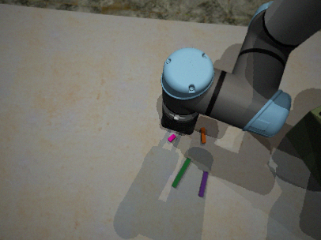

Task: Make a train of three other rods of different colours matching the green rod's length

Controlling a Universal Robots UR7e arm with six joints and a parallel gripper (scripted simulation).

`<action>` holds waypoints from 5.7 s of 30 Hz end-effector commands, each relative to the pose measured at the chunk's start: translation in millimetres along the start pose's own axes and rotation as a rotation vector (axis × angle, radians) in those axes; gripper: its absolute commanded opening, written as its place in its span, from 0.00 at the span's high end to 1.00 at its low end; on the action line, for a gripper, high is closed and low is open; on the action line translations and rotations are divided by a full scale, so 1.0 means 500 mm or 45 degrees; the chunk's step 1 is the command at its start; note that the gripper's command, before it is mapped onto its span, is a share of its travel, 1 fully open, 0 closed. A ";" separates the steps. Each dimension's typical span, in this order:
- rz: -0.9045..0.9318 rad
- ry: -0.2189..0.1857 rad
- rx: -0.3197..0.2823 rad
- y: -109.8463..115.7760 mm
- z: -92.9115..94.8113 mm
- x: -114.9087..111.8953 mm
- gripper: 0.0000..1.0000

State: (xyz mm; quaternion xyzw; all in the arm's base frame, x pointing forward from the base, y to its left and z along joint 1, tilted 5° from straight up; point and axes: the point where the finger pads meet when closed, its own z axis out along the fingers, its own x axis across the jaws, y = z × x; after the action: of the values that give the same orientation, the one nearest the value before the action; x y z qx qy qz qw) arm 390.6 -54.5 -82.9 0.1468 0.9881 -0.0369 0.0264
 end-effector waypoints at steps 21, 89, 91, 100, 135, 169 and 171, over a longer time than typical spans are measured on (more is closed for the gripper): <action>0.000 -0.002 0.000 -0.001 0.050 0.000 0.46; 0.000 -0.002 0.000 -0.001 0.082 0.000 0.46; 0.000 -0.002 0.000 -0.001 0.084 0.000 0.46; 0.000 -0.002 0.000 -0.001 0.087 0.000 0.46; 0.000 -0.002 0.000 -0.001 0.087 0.000 0.76; 0.000 -0.002 0.000 -0.001 0.087 0.000 0.76; 0.000 -0.002 0.000 -0.001 0.087 0.000 0.76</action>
State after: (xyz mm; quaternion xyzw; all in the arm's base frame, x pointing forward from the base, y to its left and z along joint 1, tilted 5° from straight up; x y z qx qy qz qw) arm 392.0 -58.4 -126.5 0.1468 0.9881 -0.0369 0.0264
